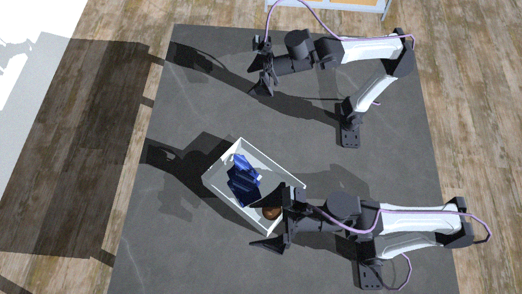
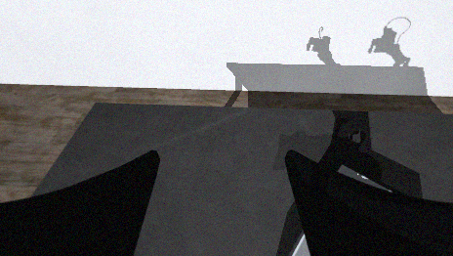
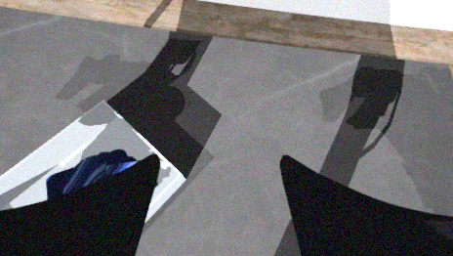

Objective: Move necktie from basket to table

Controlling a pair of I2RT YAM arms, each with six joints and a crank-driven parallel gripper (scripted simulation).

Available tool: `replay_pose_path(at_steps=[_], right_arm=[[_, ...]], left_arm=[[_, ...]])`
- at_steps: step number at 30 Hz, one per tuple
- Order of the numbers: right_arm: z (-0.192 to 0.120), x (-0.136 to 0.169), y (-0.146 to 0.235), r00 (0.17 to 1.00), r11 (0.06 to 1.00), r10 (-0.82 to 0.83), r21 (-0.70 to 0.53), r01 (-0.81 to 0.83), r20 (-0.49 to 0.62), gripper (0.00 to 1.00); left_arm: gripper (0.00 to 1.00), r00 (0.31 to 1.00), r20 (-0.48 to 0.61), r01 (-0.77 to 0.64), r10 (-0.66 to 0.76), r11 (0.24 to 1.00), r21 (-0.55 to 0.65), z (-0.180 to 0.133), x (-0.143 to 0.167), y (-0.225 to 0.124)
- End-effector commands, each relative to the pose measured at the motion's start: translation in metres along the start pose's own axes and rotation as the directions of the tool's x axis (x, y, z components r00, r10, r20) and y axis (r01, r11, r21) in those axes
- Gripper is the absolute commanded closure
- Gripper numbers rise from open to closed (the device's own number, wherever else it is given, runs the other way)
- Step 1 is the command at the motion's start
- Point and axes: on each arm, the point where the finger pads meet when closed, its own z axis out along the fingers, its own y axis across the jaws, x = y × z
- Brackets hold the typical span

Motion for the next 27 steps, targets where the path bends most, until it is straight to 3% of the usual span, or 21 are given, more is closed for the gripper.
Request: replay_pose_path(at_steps=[1, 15, 17, 27], right_arm=[[-0.002, 0.007, 0.002, 0.996, 1.0, 0.004, 0.023, -0.002, -0.092, 0.07], [0.02, 0.038, 0.065, 0.903, 0.998, -0.059, -0.051, 0.041, -0.426, 0.1], [0.02, 0.038, 0.065, 0.903, 0.998, -0.059, -0.051, 0.041, -0.426, 0.1], [0.035, 0.061, 0.112, 0.764, 0.992, -0.115, -0.113, 0.055, -0.635, 0.12]], left_arm=[[0.0, 1.0, 0.0, 0.0, 0.0, 1.0, 0.0, 0.0, 0.0, 0.0], [0.0, 1.0, 0.0, 0.0, 0.0, 1.0, 0.0, 0.0, 0.0, 0.0], [0.0, 1.0, 0.0, 0.0, 0.0, 1.0, 0.0, 0.0, 0.0, 0.0], [0.0, 1.0, 0.0, 0.0, 0.0, 1.0, 0.0, 0.0, 0.0, 0.0]])
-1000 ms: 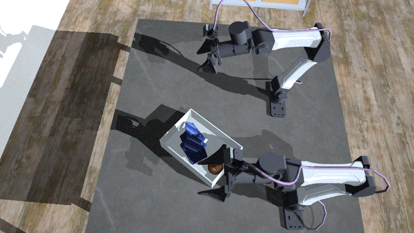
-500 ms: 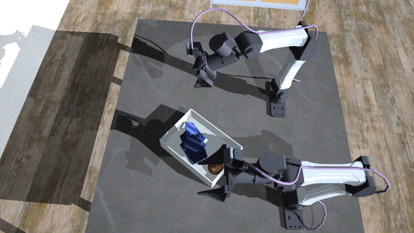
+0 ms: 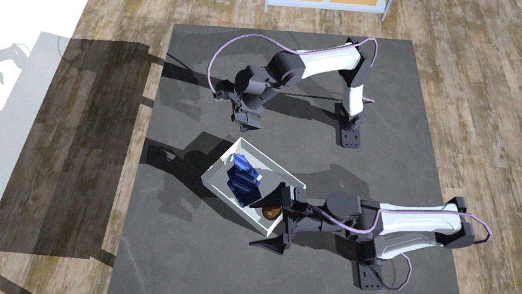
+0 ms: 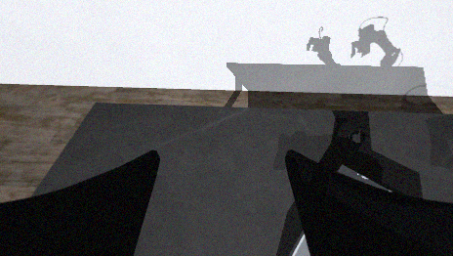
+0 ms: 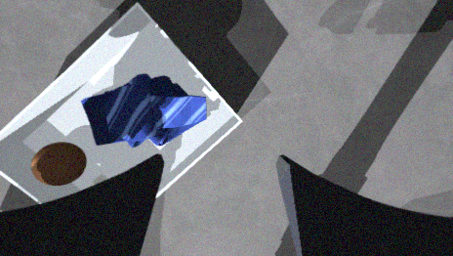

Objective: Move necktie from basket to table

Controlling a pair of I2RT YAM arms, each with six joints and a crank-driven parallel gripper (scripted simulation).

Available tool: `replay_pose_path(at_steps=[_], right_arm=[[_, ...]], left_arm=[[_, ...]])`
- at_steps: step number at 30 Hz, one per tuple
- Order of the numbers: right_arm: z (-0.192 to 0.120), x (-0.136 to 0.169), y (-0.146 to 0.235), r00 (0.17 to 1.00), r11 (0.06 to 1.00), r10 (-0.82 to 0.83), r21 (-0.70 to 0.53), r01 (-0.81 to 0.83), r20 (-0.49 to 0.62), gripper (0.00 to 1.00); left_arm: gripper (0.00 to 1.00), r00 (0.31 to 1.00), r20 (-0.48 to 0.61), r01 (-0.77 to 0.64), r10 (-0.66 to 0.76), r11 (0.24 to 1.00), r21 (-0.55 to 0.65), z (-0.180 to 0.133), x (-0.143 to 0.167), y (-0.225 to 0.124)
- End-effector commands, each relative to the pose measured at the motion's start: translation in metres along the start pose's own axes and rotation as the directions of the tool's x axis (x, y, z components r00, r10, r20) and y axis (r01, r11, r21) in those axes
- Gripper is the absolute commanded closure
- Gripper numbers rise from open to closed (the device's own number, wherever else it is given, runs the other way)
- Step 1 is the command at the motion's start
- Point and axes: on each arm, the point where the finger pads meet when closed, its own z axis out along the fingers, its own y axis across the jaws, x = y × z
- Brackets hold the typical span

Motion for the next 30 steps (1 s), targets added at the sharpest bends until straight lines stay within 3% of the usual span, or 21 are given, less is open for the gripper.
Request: replay_pose_path(at_steps=[1, 19, 30], right_arm=[[0.004, 0.018, 0.018, 0.984, 1.0, -0.015, -0.019, 0.011, -0.175, 0.12], [0.04, 0.027, 0.078, 0.87, 0.994, -0.087, -0.094, 0.048, -0.485, 0.16], [0.053, 0.031, 0.099, 0.805, 0.991, -0.116, -0.122, 0.055, -0.582, 0.18]], left_arm=[[0.0, 1.0, 0.0, 0.0, 0.0, 1.0, 0.0, 0.0, 0.0, 0.0], [0.0, 1.0, 0.0, 0.0, 0.0, 1.0, 0.0, 0.0, 0.0, 0.0], [0.0, 1.0, 0.0, 0.0, 0.0, 1.0, 0.0, 0.0, 0.0, 0.0]])
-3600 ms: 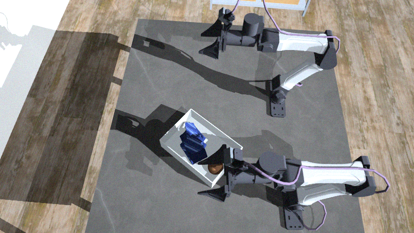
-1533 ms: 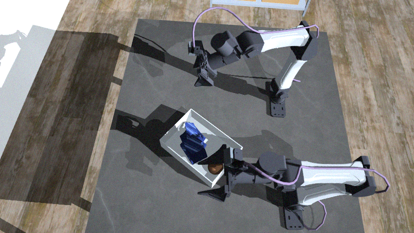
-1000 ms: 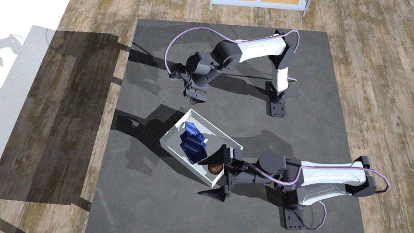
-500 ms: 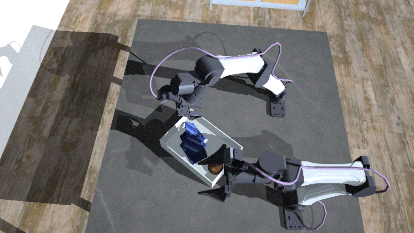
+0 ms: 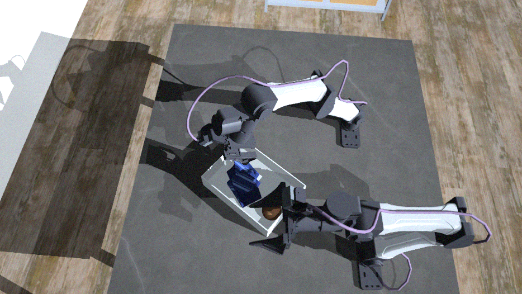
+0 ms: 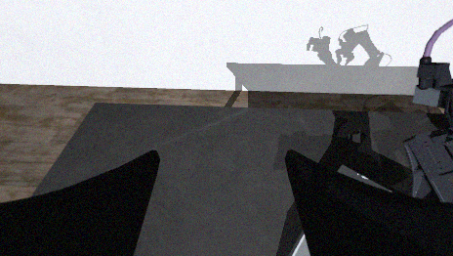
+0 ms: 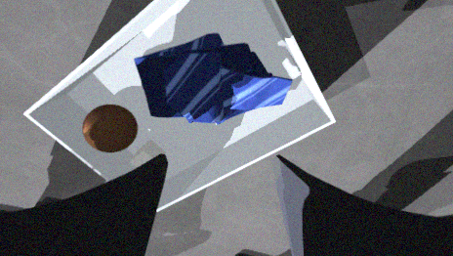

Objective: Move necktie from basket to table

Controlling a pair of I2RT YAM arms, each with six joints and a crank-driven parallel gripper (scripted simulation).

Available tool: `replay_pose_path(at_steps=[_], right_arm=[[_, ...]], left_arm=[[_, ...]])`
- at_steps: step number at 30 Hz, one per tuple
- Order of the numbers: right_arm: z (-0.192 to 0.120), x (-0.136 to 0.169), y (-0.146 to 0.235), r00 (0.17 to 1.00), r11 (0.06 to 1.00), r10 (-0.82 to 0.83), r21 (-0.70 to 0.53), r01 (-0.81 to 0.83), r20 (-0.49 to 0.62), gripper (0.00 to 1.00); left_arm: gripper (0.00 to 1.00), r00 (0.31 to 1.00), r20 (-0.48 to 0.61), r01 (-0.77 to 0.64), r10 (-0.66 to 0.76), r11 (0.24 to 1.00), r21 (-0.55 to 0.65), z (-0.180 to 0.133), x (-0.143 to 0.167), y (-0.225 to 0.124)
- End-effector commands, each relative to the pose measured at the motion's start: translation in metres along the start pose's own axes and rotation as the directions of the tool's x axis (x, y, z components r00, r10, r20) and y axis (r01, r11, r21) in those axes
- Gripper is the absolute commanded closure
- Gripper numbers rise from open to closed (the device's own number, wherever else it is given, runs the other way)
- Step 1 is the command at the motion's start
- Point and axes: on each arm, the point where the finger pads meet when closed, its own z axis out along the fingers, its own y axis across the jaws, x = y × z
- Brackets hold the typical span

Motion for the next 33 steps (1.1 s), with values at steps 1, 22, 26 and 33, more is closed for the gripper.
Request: replay_pose_path(at_steps=[1, 22, 26, 33], right_arm=[[0.0052, -0.0004, 0.0105, 0.948, 0.999, 0.002, 0.04, 0.011, -0.318, 0.18], [0.0099, -0.0009, 0.016, 0.944, 1.0, -0.003, 0.028, 0.013, -0.33, 0.2], [0.0099, -0.0009, 0.016, 0.944, 1.0, -0.003, 0.028, 0.012, -0.33, 0.2], [0.0104, -0.0008, 0.0172, 0.944, 1.0, -0.003, 0.028, 0.013, -0.331, 0.2]], left_arm=[[0.0, 1.0, 0.0, 0.0, 0.0, 1.0, 0.0, 0.0, 0.0, 0.0], [0.0, 1.0, 0.0, 0.0, 0.0, 1.0, 0.0, 0.0, 0.0, 0.0], [0.0, 1.0, 0.0, 0.0, 0.0, 1.0, 0.0, 0.0, 0.0, 0.0], [0.0, 1.0, 0.0, 0.0, 0.0, 1.0, 0.0, 0.0, 0.0, 0.0]])
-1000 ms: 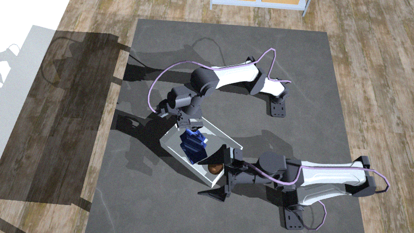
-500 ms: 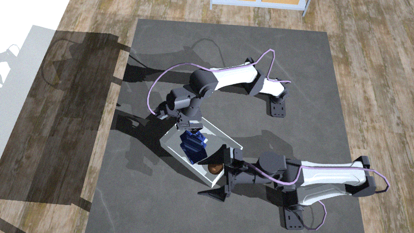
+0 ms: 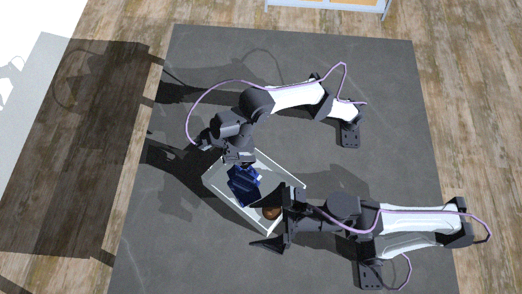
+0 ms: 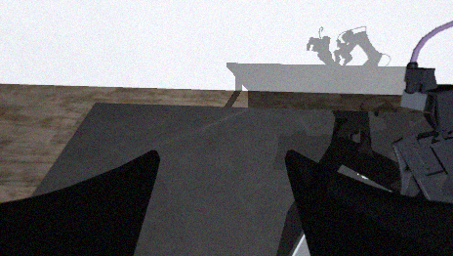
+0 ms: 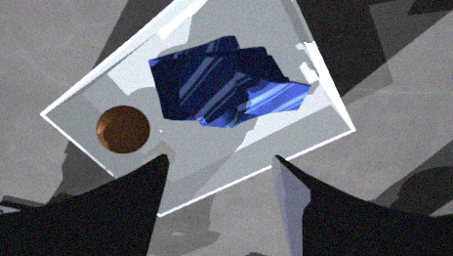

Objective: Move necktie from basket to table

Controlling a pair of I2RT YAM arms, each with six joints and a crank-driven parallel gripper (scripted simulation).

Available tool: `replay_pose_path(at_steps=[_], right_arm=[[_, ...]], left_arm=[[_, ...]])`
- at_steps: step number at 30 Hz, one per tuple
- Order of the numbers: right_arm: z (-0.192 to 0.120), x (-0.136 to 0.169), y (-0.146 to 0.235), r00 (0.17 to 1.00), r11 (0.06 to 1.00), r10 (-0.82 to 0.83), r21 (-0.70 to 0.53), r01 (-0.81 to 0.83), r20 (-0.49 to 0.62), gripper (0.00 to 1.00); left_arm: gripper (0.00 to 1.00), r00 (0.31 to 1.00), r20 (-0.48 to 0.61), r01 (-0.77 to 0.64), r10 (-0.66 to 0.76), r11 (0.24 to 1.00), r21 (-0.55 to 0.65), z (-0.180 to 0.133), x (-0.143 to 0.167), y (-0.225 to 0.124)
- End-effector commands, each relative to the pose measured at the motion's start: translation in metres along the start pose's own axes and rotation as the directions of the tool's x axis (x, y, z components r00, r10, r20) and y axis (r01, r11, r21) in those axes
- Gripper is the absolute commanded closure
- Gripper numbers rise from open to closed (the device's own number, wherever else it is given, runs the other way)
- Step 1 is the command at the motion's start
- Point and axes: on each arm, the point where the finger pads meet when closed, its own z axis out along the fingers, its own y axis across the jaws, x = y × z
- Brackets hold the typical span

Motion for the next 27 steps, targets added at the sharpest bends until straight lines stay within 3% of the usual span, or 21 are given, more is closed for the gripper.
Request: replay_pose_path(at_steps=[1, 27], right_arm=[[0.0015, -0.0004, 0.0063, 0.949, 0.997, 0.001, 0.072, 0.023, -0.317, 0.2], [0.0023, -0.0004, 0.0095, 0.95, 0.997, 0.001, 0.071, 0.022, -0.313, 0.2]], left_arm=[[0.0, 1.0, 0.0, 0.0, 0.0, 1.0, 0.0, 0.0, 0.0, 0.0], [0.0, 1.0, 0.0, 0.0, 0.0, 1.0, 0.0, 0.0, 0.0, 0.0]])
